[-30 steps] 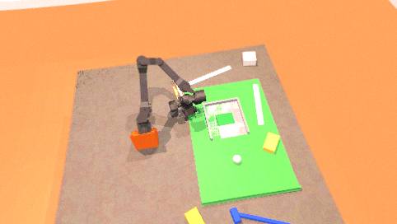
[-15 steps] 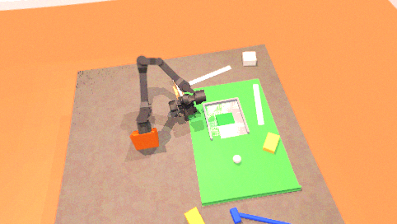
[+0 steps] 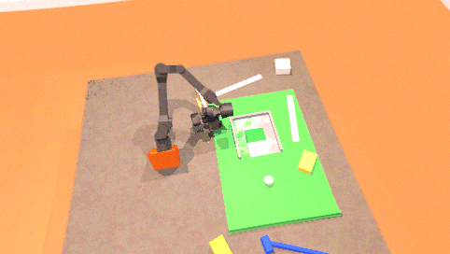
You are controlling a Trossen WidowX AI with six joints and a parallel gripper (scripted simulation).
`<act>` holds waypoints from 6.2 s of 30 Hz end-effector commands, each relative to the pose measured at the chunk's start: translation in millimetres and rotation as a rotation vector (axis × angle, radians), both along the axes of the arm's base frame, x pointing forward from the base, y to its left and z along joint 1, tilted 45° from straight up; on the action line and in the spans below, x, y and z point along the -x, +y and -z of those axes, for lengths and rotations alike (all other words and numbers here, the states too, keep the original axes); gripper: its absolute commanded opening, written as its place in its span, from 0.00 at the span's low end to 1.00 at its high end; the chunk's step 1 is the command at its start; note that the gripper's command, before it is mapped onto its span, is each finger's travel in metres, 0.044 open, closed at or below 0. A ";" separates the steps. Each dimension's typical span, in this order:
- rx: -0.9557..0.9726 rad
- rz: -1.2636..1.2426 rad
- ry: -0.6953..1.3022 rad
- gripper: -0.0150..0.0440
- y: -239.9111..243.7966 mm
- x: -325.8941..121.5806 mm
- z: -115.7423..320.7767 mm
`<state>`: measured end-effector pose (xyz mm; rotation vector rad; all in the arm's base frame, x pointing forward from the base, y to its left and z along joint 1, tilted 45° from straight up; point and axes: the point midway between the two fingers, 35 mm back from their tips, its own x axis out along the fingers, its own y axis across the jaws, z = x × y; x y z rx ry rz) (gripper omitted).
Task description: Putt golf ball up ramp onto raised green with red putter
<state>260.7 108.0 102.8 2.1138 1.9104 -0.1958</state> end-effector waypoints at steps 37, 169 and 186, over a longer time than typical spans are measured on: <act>0.078 0.226 0.281 0.25 -123.4 -18.1 -13.3; -0.049 1.105 1.329 0.25 -328.6 55.6 266.4; -0.055 1.099 1.331 0.25 -276.6 54.7 206.7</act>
